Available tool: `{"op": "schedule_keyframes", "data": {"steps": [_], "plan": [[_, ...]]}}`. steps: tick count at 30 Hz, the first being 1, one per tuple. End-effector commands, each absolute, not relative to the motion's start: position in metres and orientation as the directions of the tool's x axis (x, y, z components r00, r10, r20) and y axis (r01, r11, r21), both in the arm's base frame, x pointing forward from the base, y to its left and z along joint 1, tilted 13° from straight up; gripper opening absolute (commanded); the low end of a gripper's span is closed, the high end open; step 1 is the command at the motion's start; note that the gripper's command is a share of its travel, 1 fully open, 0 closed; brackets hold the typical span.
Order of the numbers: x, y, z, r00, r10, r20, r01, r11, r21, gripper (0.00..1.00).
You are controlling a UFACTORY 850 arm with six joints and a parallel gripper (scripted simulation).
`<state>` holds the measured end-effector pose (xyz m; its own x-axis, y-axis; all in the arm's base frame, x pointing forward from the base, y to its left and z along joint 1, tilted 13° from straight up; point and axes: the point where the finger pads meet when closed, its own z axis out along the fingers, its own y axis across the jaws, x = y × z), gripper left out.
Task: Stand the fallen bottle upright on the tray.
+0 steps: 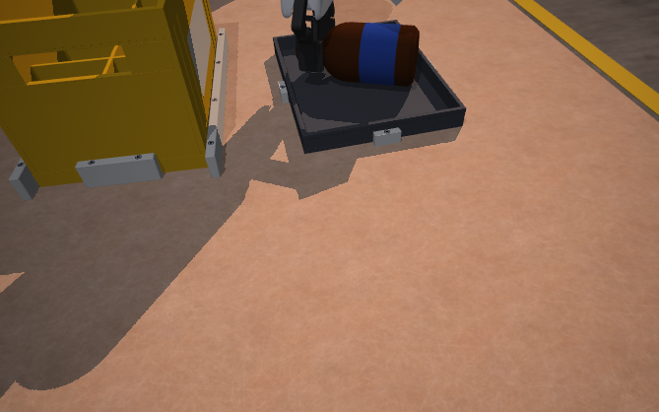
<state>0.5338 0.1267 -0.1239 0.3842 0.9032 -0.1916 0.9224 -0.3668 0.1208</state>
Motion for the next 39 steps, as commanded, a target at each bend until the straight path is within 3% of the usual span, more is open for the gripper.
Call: {"op": "schedule_keyframes", "data": {"steps": [1, 18, 19, 39], "plan": [[0.5348, 0.1268, -0.1245, 0.384, 0.903, -0.190, 0.922, -0.367, 0.122, 0.65], [0.5348, 0.1268, -0.1249, 0.384, 0.903, -0.190, 0.922, -0.367, 0.122, 0.65], [0.5348, 0.1268, -0.1249, 0.384, 0.903, -0.190, 0.922, -0.367, 0.122, 0.00], [0.5348, 0.1268, -0.1249, 0.384, 0.903, -0.190, 0.922, -0.367, 0.122, 0.00]]}}
